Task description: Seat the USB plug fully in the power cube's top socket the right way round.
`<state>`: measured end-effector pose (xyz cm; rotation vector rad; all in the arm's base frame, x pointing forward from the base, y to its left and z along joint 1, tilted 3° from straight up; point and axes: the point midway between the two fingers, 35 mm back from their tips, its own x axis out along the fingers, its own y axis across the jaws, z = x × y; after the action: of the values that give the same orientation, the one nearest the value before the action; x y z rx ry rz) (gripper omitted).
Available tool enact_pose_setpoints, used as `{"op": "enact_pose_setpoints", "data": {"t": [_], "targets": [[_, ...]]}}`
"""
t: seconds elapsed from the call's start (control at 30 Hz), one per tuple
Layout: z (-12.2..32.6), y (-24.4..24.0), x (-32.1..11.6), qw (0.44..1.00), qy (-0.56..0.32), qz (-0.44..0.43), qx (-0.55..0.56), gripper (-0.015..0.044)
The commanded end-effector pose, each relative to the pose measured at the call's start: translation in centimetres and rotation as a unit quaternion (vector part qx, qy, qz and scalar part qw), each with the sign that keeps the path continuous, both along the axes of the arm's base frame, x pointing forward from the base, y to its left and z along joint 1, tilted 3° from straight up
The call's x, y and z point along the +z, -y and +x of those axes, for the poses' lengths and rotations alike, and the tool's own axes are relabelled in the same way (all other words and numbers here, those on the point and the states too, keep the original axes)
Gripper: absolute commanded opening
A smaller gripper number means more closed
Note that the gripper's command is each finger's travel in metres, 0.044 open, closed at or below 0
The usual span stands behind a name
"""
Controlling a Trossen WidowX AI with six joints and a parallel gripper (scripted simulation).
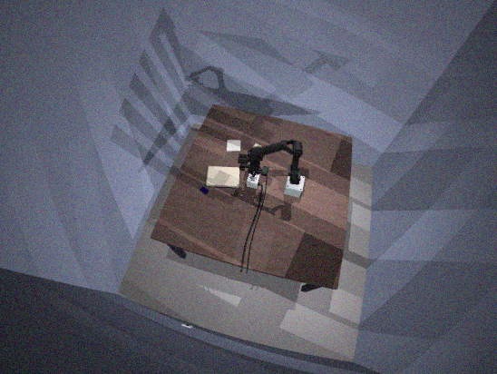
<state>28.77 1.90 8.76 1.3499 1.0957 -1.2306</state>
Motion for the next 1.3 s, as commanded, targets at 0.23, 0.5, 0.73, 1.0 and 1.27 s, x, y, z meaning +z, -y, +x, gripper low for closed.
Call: {"op": "enact_pose_setpoints", "data": {"t": [0.23, 0.5, 0.73, 1.0, 1.27], "targets": [[0.03, -0.08, -0.12, 1.0, 0.001, 0.004, 0.0, 0.0], [0.04, -0.13, -0.21, 1.0, 0.001, 0.008, 0.0, 0.0], [0.06, -0.18, -0.29, 1.0, 0.002, 0.011, 0.0, 0.0], [0.08, -0.23, -0.38, 1.0, 0.002, 0.014, 0.001, 0.0], [0.1, -0.29, -0.47, 1.0, 0.003, 0.017, 0.001, 0.0]]}}
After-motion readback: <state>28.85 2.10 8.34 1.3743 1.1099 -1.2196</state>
